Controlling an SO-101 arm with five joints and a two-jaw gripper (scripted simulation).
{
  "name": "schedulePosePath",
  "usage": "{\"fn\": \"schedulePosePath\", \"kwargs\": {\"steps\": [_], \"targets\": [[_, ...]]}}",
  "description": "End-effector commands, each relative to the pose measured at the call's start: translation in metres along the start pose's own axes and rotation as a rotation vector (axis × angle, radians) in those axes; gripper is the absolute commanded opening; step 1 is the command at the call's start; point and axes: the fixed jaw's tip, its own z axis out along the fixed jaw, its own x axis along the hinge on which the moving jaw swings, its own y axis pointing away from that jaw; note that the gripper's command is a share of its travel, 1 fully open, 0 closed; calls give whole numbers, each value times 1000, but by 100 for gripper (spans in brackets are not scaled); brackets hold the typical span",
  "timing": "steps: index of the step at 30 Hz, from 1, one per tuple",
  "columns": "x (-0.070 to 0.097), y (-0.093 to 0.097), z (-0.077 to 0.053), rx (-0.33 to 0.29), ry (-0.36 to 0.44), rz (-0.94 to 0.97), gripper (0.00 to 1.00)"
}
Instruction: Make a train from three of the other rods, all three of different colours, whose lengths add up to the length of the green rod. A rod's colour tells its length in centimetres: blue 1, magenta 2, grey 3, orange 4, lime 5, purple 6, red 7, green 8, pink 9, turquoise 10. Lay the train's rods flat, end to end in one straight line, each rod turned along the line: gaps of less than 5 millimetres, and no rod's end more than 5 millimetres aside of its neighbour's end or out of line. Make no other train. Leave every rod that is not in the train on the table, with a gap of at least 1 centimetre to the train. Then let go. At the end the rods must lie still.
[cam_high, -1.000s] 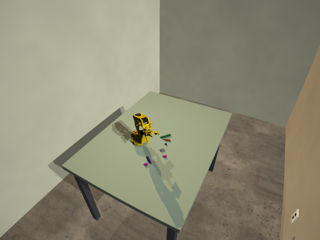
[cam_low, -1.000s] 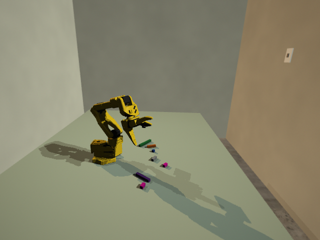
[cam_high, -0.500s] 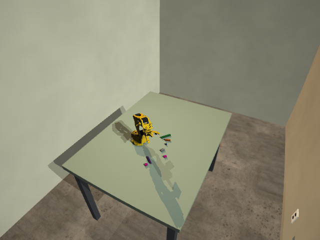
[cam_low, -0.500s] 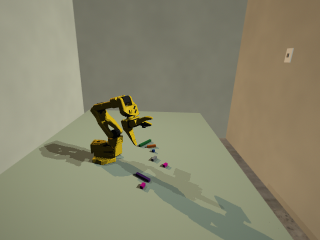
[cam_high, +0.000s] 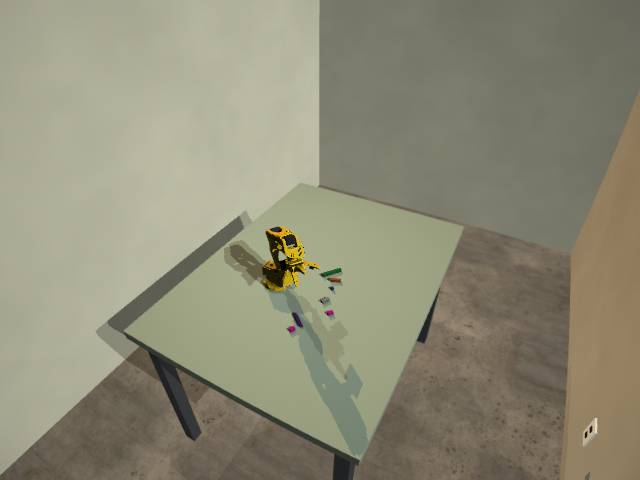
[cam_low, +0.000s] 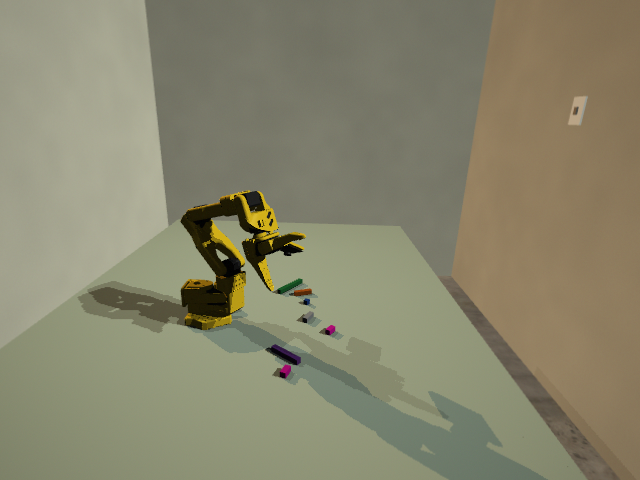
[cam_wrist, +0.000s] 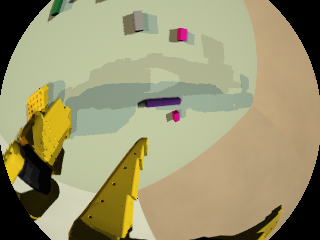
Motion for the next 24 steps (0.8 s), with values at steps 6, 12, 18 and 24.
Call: {"fn": "schedulePosePath", "kwargs": {"steps": [6, 12, 18, 24], "targets": [[0, -6, -5, 49, -3, 1, 100], [-2, -7, -5, 43, -8, -49, 98], [-5, -7, -4, 35, -14, -120, 97], [-11, -8, -2, 16, -32, -290, 92]]}}
